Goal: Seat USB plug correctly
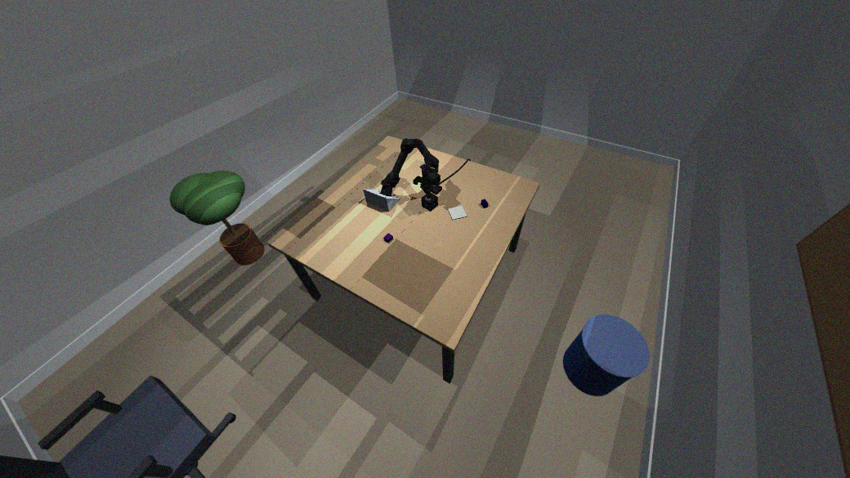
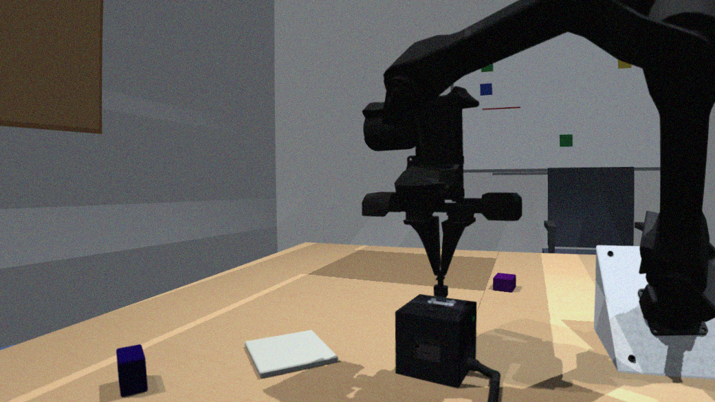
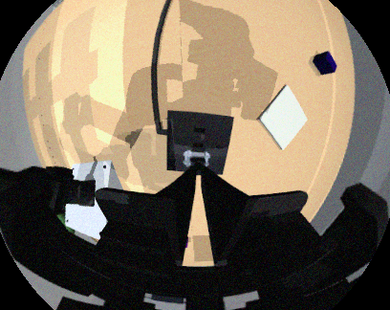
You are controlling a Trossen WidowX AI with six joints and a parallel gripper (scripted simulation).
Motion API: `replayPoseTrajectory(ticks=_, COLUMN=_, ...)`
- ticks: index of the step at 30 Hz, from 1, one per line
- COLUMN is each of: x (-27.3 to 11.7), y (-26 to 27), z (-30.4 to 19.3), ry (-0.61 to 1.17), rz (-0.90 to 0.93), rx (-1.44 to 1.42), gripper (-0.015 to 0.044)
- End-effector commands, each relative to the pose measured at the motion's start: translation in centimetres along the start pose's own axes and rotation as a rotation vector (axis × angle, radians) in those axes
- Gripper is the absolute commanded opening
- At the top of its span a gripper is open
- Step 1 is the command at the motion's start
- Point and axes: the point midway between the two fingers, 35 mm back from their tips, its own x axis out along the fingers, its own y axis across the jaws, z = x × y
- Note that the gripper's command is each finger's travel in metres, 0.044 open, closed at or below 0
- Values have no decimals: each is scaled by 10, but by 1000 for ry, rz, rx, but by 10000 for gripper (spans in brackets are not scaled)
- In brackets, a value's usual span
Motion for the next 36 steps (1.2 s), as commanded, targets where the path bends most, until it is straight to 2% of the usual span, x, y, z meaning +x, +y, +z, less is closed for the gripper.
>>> replayPoseTrajectory(ticks=1, x=-4, y=-1, z=0, ry=3, rz=-2, rx=-6, gripper=0)
replayPoseTrajectory(ticks=36, x=-27, y=-1, z=0, ry=4, rz=-1, rx=-5, gripper=0)
